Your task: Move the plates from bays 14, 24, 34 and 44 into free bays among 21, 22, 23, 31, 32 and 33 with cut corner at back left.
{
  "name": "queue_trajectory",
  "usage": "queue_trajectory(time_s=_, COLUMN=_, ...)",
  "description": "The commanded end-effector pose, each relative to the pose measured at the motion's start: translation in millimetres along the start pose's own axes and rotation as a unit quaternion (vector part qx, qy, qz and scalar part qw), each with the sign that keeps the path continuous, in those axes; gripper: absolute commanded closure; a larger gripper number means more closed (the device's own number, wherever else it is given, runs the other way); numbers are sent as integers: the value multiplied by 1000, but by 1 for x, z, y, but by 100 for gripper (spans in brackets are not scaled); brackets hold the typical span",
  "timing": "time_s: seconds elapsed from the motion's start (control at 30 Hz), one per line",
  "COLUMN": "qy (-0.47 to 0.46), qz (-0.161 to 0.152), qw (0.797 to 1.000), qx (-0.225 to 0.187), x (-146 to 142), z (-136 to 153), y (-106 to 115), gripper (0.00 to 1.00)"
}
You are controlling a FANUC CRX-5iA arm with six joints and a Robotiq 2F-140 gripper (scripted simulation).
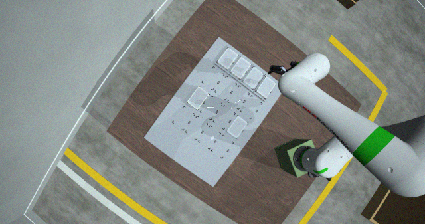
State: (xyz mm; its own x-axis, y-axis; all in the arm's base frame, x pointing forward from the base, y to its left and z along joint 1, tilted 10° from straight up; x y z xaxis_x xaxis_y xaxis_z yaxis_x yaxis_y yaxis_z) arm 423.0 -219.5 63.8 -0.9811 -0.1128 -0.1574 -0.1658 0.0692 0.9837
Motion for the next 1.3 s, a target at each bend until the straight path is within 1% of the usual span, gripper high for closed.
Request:
queue_trajectory(time_s=0.0, qy=0, qz=-1, qw=1000, qx=1, x=-14, z=1, y=1, gripper=0)
queue_trajectory(time_s=0.27, qy=0, qz=-1, qw=1000, qx=1, x=-46, z=3, y=1, gripper=0)
queue_trajectory(time_s=0.33, qy=0, qz=-1, qw=1000, qx=1, x=-46, z=3, y=1, gripper=0)
queue_trajectory(time_s=0.83, qy=0, qz=-1, qw=1000, qx=1, x=-105, z=7, y=1, gripper=0)
queue_trajectory(time_s=1.27, qy=0, qz=-1, qw=1000, qx=1, x=-105, z=7, y=1, gripper=0)
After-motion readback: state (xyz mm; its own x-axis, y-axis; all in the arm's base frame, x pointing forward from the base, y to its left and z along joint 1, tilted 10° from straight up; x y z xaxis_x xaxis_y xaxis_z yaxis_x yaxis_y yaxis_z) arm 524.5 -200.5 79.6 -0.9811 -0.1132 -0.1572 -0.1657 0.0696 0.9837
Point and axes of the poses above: the point where the finger pads meet when closed, its own y axis back along the fingers, its own x axis across the jaws, z = x × y, the point moved 5 cm from there along y, back along the fingers, and after that the axes turned 4 degrees about -y, right-handed, at the moved point
